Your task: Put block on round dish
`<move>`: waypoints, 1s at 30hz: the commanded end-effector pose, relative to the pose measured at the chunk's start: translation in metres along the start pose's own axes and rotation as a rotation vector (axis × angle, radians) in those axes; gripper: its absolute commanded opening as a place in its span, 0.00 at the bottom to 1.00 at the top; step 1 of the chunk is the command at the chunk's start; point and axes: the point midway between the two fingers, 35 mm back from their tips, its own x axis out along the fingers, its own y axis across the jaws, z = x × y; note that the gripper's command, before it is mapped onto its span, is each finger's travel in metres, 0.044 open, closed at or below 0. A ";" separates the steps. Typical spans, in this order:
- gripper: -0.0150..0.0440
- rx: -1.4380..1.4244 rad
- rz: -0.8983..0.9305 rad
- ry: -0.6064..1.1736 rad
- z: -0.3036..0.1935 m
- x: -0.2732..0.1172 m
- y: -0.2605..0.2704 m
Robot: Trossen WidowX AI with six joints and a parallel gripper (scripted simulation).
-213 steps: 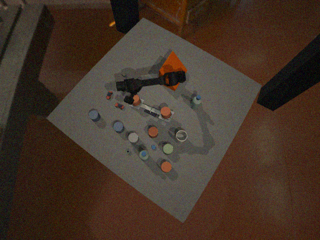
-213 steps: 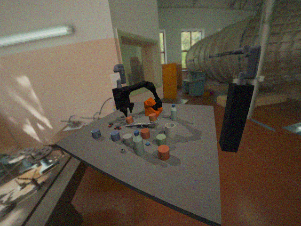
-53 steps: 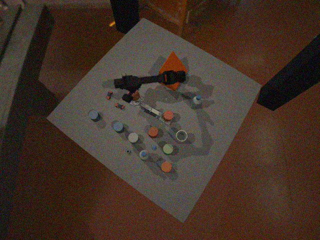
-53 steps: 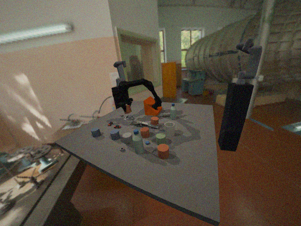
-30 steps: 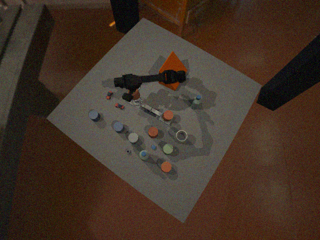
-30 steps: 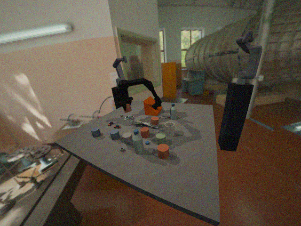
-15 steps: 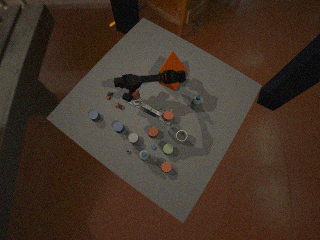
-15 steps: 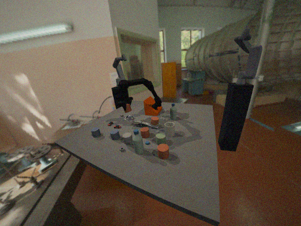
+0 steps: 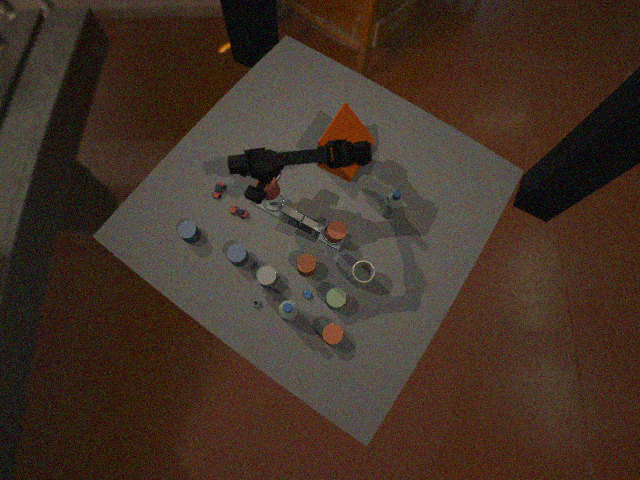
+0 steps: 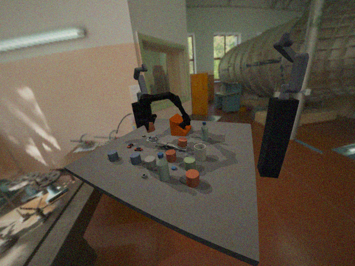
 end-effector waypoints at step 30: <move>0.25 0.009 -0.008 -0.027 0.120 0.073 -0.209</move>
